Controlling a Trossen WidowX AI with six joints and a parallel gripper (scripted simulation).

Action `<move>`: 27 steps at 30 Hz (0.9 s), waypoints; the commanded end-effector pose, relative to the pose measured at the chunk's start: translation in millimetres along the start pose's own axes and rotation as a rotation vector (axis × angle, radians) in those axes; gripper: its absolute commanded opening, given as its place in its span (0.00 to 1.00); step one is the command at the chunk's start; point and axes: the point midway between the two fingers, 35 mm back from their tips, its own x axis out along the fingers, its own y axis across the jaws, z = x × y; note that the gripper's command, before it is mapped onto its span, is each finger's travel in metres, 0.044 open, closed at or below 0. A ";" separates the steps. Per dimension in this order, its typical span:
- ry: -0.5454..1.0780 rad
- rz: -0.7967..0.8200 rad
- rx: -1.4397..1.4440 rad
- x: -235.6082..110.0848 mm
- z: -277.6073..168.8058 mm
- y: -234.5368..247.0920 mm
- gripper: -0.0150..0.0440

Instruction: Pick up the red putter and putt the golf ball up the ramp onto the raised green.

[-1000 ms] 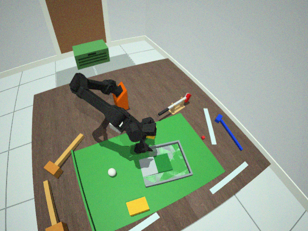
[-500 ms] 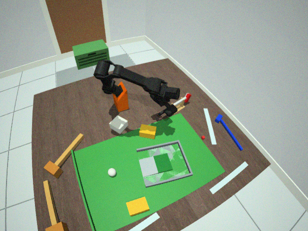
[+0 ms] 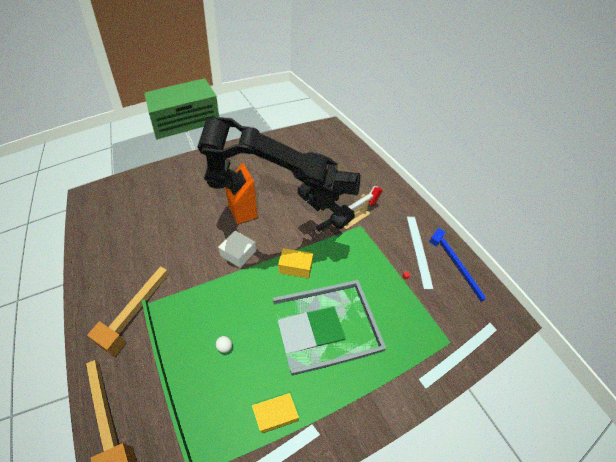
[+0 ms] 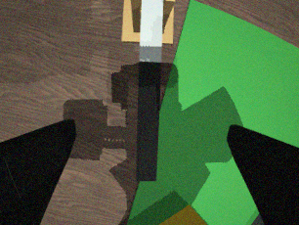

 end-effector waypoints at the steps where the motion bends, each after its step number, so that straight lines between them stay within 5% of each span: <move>1: 0.011 0.008 -0.007 9.8 -3.6 2.5 1.00; 27: 0.013 0.008 -0.006 51.4 -15.8 2.7 1.00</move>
